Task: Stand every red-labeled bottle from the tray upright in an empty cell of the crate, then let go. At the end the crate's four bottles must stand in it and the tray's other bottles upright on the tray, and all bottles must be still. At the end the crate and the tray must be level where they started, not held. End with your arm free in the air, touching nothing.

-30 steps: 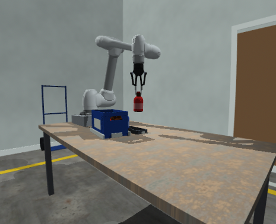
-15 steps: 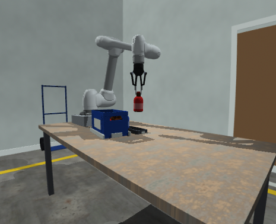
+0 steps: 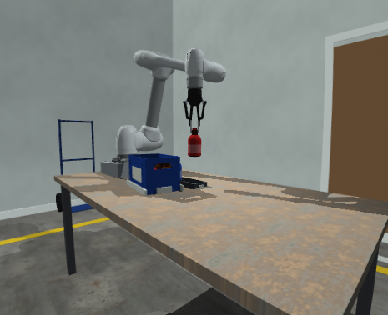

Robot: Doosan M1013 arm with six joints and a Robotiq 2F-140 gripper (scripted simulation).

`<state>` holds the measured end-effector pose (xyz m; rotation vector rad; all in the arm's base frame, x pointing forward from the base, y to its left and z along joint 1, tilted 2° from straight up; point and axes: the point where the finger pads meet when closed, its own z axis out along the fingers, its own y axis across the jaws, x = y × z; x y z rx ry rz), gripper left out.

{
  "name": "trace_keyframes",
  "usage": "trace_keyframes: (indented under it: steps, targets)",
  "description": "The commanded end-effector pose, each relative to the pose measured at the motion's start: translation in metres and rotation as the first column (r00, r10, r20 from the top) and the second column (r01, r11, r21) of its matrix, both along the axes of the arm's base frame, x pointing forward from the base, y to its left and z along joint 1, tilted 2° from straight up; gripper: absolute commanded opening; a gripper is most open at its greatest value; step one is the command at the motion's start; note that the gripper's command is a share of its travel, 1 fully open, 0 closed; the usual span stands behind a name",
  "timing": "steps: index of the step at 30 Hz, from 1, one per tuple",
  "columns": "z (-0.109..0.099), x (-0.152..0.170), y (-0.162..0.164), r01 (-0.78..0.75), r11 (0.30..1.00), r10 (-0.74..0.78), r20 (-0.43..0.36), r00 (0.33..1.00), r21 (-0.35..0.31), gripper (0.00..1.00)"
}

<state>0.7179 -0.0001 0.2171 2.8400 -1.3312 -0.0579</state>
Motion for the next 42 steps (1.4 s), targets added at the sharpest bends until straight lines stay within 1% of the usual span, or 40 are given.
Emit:
trace_keyframes:
  steps: [1,13,19,42]
  targets:
    - [0.002,0.0,0.0,0.0,1.0,0.0,0.0,1.0,0.0,0.0]
    - [0.016,0.001,0.0,0.0,1.0,0.0,0.0,1.0,0.0,0.0]
    - [0.018,0.001,0.0,0.0,1.0,0.0,0.0,1.0,0.0,0.0]
    - [0.019,0.001,0.0,0.0,1.0,0.0,0.0,1.0,0.0,0.0]
